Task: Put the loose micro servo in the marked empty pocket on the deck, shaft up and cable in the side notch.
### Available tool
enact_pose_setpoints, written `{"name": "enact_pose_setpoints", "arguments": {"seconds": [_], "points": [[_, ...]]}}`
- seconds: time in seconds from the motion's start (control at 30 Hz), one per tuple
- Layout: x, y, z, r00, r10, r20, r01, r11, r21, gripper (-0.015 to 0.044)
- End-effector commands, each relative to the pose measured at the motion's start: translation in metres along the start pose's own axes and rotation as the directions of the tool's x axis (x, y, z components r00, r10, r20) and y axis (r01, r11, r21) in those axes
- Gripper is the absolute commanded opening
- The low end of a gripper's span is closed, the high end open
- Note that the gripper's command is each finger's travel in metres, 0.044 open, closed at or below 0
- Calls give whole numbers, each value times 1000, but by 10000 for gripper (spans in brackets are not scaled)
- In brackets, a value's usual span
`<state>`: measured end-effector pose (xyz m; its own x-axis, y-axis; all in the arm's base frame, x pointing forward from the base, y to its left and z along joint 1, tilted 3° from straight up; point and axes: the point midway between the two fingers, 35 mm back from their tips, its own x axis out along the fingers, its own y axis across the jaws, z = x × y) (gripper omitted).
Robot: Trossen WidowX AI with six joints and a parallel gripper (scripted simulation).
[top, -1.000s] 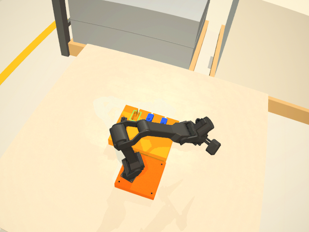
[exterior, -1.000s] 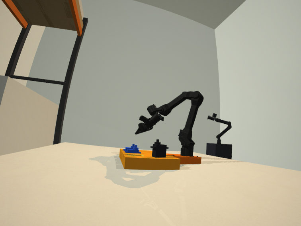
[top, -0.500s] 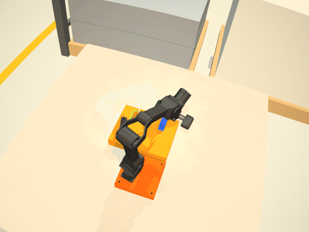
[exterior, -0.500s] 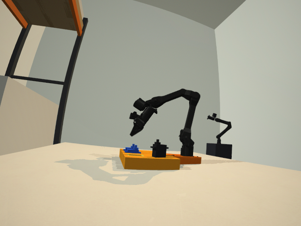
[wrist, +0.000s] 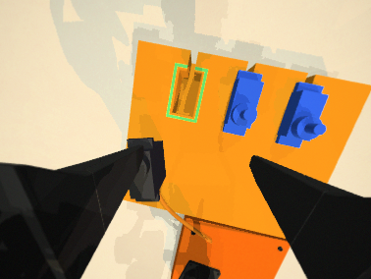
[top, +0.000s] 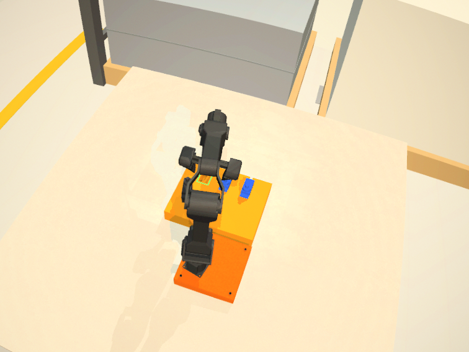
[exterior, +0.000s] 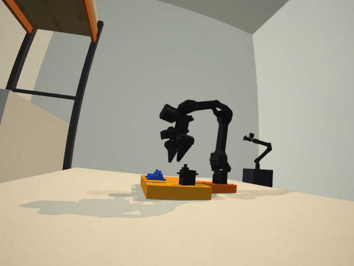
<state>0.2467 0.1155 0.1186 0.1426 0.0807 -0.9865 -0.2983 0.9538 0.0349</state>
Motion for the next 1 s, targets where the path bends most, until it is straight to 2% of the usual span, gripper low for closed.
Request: {"name": "enact_pose_setpoints", "arguments": {"seconds": [0.0, 0.17, 0.97], "points": [[-6, 32, -21, 995, -26, -96, 18, 997, -76, 440], [-14, 60, -45, 982, -71, -178, 42, 986, -161, 440], [22, 58, -53, 981, -73, -181, 43, 986, -164, 440]]}}
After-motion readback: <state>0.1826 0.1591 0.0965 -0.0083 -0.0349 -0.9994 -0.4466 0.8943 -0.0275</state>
